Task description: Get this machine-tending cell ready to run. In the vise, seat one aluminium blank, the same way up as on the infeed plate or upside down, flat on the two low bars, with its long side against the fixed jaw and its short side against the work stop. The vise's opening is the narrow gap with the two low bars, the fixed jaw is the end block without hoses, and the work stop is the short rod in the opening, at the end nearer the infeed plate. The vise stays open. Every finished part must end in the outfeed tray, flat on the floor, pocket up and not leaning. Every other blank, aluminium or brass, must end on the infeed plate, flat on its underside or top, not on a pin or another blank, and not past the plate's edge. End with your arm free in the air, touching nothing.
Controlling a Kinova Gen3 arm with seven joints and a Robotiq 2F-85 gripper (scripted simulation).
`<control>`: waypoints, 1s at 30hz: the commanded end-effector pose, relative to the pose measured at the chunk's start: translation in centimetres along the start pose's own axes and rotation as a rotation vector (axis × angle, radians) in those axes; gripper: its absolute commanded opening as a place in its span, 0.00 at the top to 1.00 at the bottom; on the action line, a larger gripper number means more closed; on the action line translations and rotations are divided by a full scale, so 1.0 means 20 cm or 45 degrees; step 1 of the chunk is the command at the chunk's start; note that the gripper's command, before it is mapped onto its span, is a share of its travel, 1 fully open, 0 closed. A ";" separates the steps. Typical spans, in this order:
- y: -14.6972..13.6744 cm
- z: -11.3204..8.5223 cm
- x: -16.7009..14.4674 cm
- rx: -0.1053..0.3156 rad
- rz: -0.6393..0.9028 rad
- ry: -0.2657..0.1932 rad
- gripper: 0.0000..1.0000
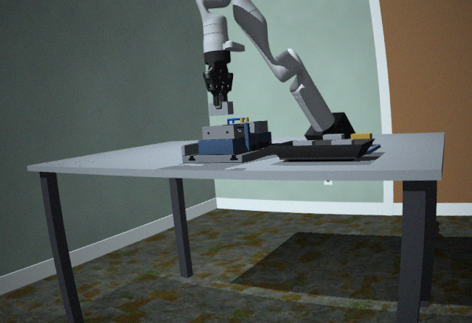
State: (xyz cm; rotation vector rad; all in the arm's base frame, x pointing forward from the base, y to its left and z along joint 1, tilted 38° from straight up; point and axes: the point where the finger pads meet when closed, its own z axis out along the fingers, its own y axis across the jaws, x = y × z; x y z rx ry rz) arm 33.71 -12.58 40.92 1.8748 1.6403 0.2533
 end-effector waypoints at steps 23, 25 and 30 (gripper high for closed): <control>0.00 0.06 0.00 -0.001 0.000 0.000 1.00; 0.00 0.06 0.00 -0.001 0.000 0.000 1.00; 0.00 0.08 0.00 -0.001 0.000 0.000 1.00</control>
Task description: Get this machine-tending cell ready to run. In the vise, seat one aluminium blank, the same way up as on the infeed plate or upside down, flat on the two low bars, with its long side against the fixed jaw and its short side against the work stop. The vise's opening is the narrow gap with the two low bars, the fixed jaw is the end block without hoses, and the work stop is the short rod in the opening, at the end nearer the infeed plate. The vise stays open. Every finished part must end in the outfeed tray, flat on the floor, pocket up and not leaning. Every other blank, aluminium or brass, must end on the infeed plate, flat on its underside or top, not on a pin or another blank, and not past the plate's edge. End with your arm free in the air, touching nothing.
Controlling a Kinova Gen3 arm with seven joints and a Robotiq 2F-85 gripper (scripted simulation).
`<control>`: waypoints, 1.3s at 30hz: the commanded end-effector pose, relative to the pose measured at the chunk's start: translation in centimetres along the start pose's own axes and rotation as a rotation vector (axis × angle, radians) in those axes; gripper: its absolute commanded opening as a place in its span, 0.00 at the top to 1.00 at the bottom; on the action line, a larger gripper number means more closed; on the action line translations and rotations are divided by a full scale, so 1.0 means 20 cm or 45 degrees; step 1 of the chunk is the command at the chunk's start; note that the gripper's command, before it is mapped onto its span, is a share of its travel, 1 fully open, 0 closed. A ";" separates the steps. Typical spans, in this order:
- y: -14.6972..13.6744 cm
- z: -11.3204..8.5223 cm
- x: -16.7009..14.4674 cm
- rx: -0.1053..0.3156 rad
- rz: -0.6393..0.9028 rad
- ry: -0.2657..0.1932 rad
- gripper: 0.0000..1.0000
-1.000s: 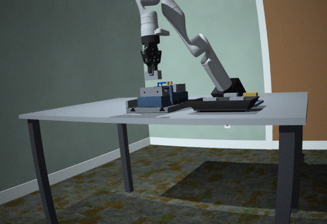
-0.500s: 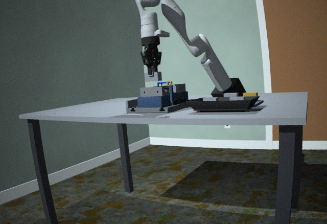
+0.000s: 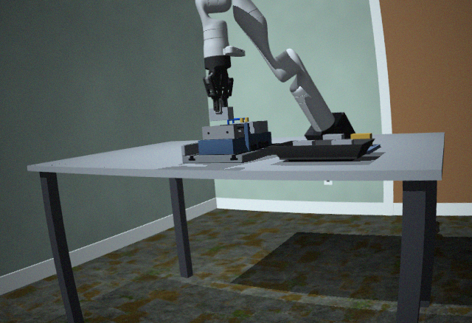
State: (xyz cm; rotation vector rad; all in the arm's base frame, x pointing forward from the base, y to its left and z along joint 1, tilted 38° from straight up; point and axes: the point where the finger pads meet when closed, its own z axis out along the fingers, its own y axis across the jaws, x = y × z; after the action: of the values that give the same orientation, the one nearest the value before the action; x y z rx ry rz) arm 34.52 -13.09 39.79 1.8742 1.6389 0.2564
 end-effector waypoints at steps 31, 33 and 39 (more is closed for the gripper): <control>0.00 0.04 0.00 0.002 -0.001 -0.001 1.00; 0.00 0.04 0.00 0.002 -0.001 -0.001 1.00; 0.00 0.04 0.00 0.002 -0.001 -0.001 1.00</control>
State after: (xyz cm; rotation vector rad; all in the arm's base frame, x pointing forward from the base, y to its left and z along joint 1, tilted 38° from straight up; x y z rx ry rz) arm 34.92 -13.35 39.08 1.8751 1.6406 0.2525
